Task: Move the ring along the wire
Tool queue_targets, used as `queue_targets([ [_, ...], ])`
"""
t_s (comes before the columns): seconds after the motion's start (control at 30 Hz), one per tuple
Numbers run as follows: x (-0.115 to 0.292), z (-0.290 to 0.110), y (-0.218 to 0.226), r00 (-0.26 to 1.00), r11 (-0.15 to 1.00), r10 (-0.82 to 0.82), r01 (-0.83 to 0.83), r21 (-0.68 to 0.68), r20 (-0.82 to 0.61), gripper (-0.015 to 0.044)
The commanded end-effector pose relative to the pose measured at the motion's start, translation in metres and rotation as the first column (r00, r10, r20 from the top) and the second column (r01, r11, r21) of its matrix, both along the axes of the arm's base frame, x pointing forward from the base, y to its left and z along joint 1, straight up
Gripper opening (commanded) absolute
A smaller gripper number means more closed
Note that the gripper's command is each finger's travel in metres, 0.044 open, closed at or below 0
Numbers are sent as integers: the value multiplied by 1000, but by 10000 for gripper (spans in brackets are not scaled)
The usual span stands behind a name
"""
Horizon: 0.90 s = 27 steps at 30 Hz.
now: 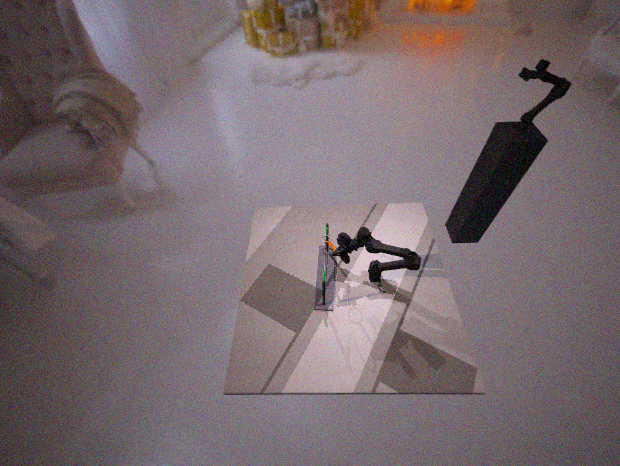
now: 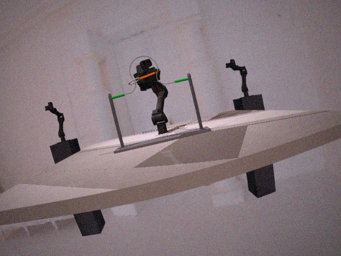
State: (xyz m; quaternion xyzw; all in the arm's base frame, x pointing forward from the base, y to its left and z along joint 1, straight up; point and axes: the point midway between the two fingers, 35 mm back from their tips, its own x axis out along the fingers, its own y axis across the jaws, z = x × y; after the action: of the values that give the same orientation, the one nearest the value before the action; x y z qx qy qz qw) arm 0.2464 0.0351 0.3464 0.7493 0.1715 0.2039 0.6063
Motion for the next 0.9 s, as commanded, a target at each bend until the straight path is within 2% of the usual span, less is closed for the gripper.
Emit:
queue_targets([
  [0.0, 0, 12, -3, 1000, 998, 6, -6, 54, 1, -150],
  [0.37, -1, 26, -9, 1000, 997, 13, -12, 82, -11, -150],
  [0.87, -1, 25, -9, 999, 998, 14, -17, -65, -44, -150],
])
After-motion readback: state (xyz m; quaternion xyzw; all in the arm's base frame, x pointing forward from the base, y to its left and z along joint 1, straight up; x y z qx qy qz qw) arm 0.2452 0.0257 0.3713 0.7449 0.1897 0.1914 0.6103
